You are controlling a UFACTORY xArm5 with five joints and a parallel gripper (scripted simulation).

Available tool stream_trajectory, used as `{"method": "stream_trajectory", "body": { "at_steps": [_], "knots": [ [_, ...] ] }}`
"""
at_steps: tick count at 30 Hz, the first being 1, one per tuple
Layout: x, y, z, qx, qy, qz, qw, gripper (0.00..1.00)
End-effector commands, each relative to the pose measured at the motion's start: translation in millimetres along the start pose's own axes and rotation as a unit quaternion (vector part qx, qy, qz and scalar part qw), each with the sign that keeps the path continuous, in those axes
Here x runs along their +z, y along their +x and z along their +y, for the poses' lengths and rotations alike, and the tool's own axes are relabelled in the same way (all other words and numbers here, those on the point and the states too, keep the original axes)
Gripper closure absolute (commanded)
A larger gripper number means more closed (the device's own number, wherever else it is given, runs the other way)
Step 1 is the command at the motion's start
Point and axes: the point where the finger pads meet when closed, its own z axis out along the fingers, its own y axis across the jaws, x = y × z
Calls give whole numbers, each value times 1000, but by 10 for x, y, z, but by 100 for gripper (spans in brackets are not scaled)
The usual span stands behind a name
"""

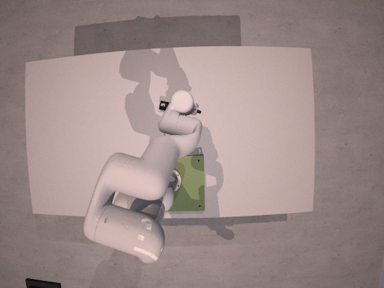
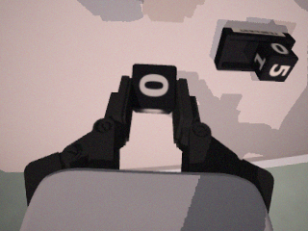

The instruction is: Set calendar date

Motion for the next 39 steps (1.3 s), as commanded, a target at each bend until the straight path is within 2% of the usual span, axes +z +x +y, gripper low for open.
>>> {"method": "stream_trajectory", "body": {
  "at_steps": [1, 3, 6, 8, 10, 14, 18, 21, 23, 25, 28, 32, 36, 39],
  "knots": [
    [-15, -20, 0, 0, 0, 47, 999, 71],
    [-15, -21, 0, 0, 0, 50, 999, 71],
    [-9, -48, -10, 0, 0, 81, 997, 71],
    [-9, -48, -10, 0, 0, 81, 997, 71],
    [-6, -67, -18, 0, 0, 107, 994, 71],
    [-5, -75, -20, 0, 0, 121, 993, 71],
    [1, -94, -22, 0, -1, 172, 985, 71],
    [2, -97, -22, 0, -1, 180, 984, 71],
    [6, -104, -22, -1, -1, 197, 980, 71],
    [6, -104, -22, -1, -1, 197, 980, 71],
    [12, -118, -21, -1, -1, 236, 972, 71],
    [14, -123, -21, -1, -1, 249, 968, 71],
    [25, -140, -19, -1, -1, 299, 954, 71],
    [26, -142, -19, -1, -1, 307, 952, 71]
  ]
}}
